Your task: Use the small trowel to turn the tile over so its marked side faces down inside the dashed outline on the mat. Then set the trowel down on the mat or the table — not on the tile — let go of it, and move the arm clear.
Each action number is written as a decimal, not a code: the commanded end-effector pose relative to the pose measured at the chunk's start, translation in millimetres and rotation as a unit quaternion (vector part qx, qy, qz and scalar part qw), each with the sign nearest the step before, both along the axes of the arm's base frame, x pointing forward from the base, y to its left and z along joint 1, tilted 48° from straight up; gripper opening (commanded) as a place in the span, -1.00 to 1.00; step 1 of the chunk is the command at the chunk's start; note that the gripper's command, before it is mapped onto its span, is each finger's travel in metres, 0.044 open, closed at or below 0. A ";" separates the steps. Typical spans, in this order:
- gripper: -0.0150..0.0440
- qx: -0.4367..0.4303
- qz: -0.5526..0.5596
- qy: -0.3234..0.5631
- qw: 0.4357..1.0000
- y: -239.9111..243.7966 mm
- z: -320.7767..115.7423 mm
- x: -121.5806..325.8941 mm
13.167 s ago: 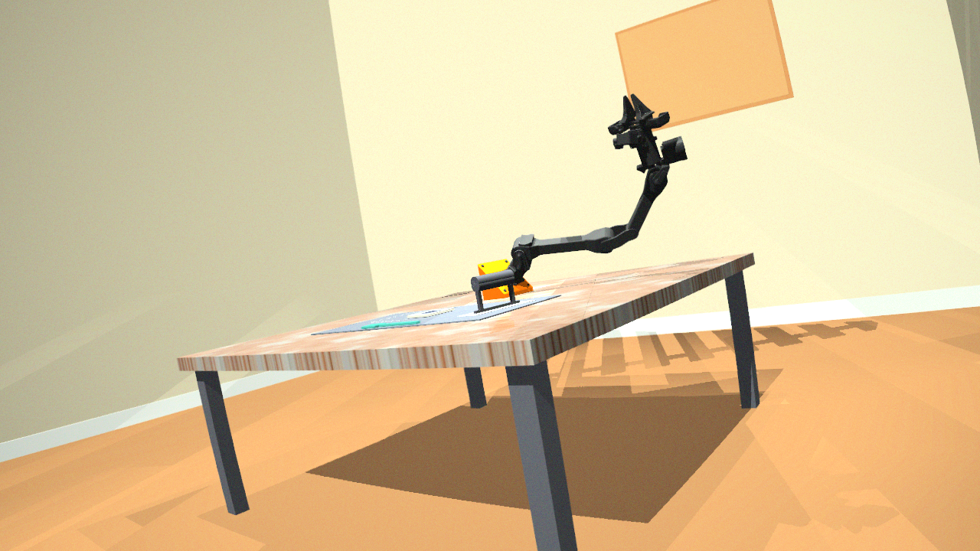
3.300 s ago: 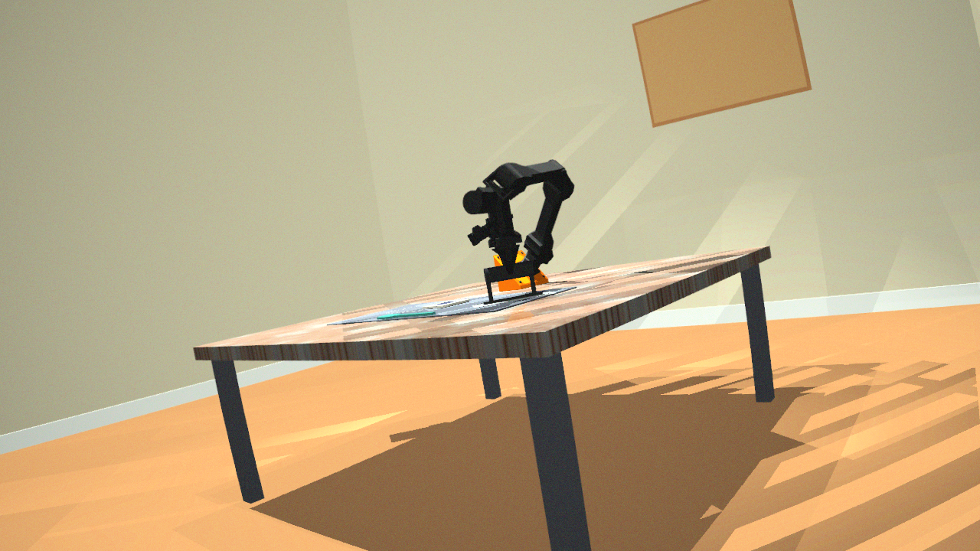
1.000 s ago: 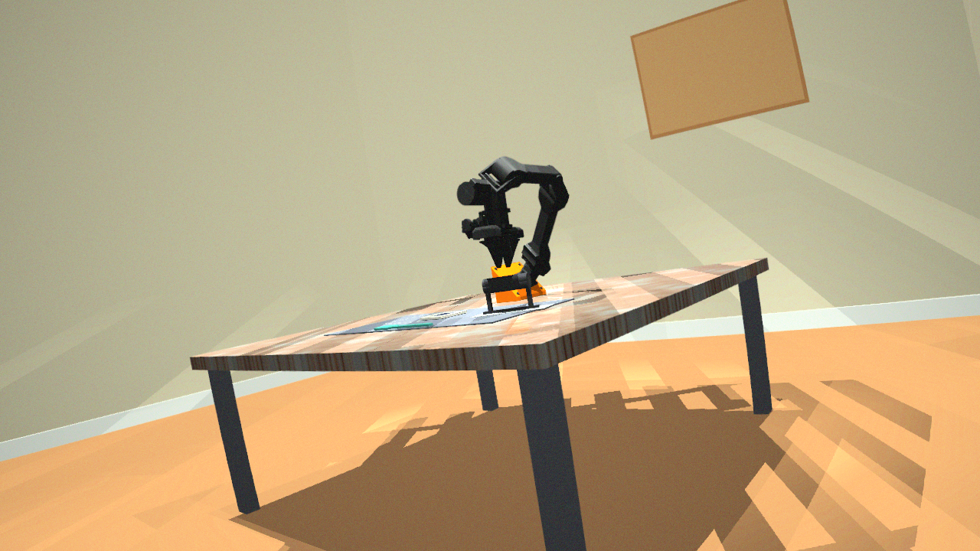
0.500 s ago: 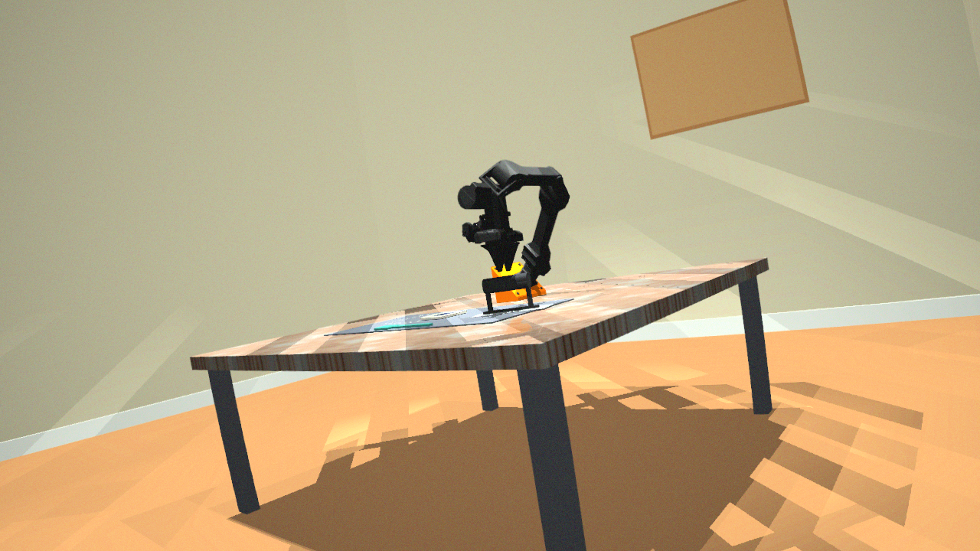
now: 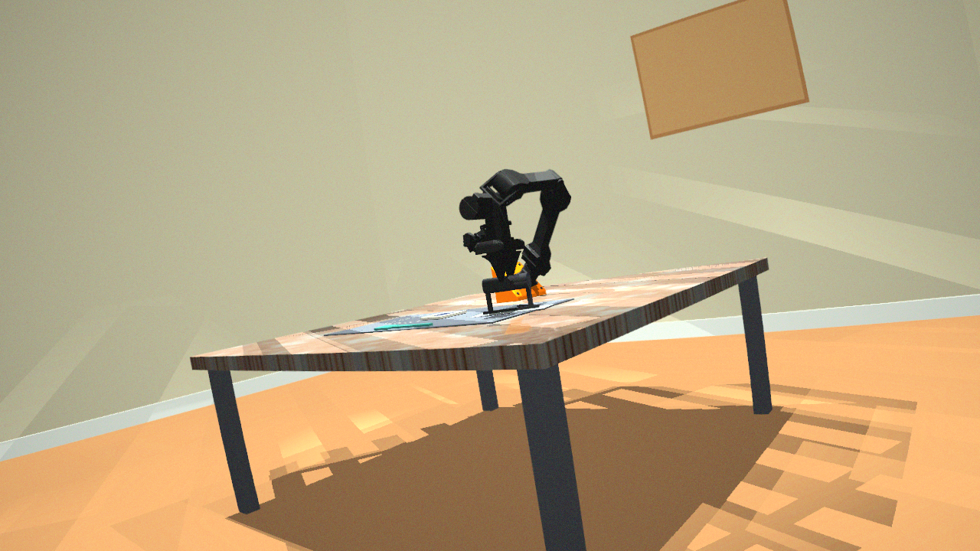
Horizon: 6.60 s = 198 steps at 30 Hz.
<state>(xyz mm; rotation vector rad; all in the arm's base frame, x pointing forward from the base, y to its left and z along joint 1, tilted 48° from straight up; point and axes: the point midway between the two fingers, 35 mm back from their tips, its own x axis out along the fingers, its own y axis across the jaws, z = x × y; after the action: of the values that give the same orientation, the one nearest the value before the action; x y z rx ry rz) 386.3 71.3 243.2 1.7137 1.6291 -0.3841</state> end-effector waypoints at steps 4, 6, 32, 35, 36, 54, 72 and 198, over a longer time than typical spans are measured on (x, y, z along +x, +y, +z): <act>0.42 0.000 -0.001 0.013 1.000 8.4 -9.3 0.8; 0.42 0.000 -0.001 0.014 1.000 9.2 -10.0 0.9; -0.05 0.000 -0.001 0.014 1.000 9.2 -10.0 0.9; -0.05 0.002 -0.007 0.021 1.000 9.2 -10.0 0.9; -0.05 0.004 -0.015 0.030 0.999 9.2 -10.0 0.9; -0.05 0.041 -0.188 0.221 0.956 9.2 -10.0 0.9; 0.42 0.046 -0.211 0.246 0.945 9.2 -10.0 0.9; 0.53 -0.502 0.493 -0.570 0.425 2.3 -8.1 -44.9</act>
<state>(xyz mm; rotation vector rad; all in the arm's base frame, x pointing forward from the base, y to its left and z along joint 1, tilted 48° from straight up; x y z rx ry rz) 344.0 73.1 235.6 -0.1660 0.6870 0.3481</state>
